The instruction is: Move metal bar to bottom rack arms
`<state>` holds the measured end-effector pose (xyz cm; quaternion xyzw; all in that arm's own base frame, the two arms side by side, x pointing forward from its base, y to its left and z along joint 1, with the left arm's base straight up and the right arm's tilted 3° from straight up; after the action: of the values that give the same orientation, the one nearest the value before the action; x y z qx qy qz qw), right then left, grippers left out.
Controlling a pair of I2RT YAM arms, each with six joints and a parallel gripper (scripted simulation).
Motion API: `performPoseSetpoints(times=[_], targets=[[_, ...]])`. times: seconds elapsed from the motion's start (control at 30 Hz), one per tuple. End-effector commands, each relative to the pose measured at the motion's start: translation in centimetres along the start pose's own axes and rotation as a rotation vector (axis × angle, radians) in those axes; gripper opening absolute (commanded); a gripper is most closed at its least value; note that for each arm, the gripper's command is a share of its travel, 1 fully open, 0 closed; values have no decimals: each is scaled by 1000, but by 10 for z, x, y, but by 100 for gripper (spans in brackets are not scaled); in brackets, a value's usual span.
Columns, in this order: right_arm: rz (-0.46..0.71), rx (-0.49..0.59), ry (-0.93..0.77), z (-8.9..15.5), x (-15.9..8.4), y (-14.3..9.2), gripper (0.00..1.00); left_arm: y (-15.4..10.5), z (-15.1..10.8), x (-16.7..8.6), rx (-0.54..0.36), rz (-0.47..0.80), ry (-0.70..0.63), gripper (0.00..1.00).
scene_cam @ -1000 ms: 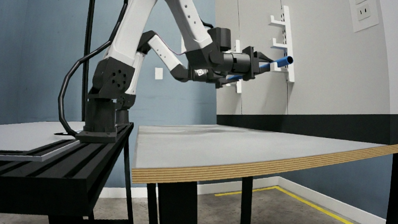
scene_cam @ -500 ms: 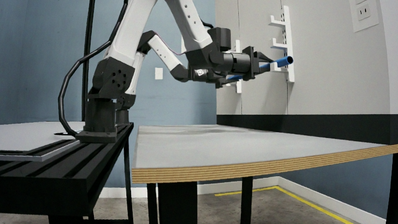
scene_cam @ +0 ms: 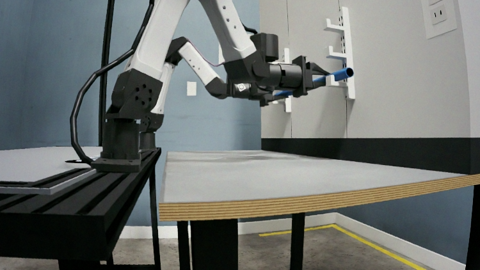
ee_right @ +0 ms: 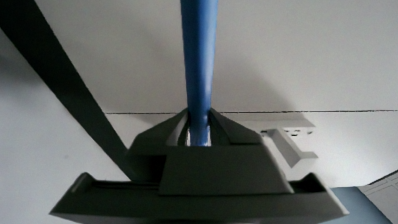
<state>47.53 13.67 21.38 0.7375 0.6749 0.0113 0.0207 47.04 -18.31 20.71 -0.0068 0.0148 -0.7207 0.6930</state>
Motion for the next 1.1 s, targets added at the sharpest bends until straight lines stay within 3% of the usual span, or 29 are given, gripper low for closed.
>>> performPoseSetpoints(times=[0.0, 0.93, 1.07], targets=[[-5, -18, 8, -7, 3, -3, 9, -3, 15, -3, 40, 4, -24, 9], [-7, -15, 3, -8, 3, -3, 67, -3, 14, -3, 57, 4, -35, 67], [-8, -15, 2, -8, 3, -3, 71, -3, 14, -3, 57, 4, -34, 71]])
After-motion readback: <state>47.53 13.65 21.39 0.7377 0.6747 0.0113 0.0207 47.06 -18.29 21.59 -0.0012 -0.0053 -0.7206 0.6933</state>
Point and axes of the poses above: on each arm, the point where the finger pads meet when closed, its own y axis out along the fingers, its own z axis across the jaws, x = y × z, the point moved 2 cm from there along -y, back along the fingers
